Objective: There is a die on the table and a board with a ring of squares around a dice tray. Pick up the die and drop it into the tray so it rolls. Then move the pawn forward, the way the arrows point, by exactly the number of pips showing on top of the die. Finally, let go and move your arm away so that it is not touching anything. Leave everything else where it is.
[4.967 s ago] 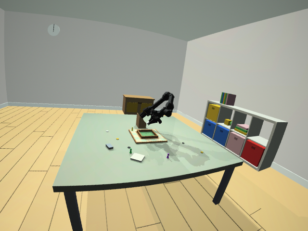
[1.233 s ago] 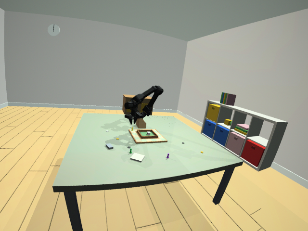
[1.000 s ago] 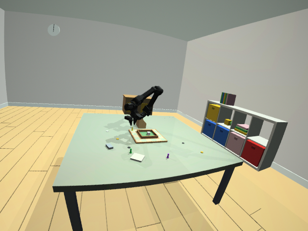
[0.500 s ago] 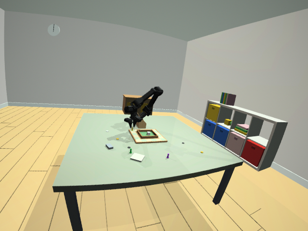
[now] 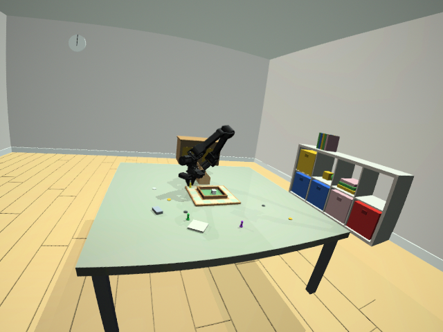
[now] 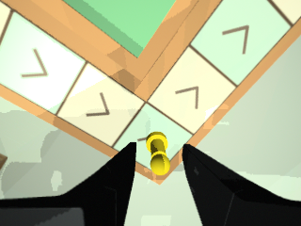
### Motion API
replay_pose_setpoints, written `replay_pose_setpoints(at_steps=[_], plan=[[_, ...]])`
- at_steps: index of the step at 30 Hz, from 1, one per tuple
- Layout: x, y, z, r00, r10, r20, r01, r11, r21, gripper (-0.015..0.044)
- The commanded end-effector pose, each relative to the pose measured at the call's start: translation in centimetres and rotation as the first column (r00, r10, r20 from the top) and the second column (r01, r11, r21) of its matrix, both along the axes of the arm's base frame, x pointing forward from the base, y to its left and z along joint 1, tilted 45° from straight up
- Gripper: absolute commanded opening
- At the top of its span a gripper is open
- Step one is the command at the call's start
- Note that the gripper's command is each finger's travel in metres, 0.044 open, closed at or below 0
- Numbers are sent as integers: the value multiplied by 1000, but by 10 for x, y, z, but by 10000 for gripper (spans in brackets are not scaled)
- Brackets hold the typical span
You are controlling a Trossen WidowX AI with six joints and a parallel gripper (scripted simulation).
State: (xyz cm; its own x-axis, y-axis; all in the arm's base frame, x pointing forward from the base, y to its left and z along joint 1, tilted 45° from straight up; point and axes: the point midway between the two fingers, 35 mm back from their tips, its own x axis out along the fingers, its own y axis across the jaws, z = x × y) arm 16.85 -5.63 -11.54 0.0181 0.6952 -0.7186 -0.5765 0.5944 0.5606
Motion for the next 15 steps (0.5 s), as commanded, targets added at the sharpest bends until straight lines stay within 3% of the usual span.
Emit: replay_pose_setpoints(at_steps=[1, 8, 15], plan=[[-1, 2, -2, 1000, -5, -5, 5, 1000, 7, 69], [-1, 2, -2, 1000, -5, -5, 5, 1000, 7, 3], [2, -11, 8, 1000, -5, -6, 5, 1000, 4, 0]])
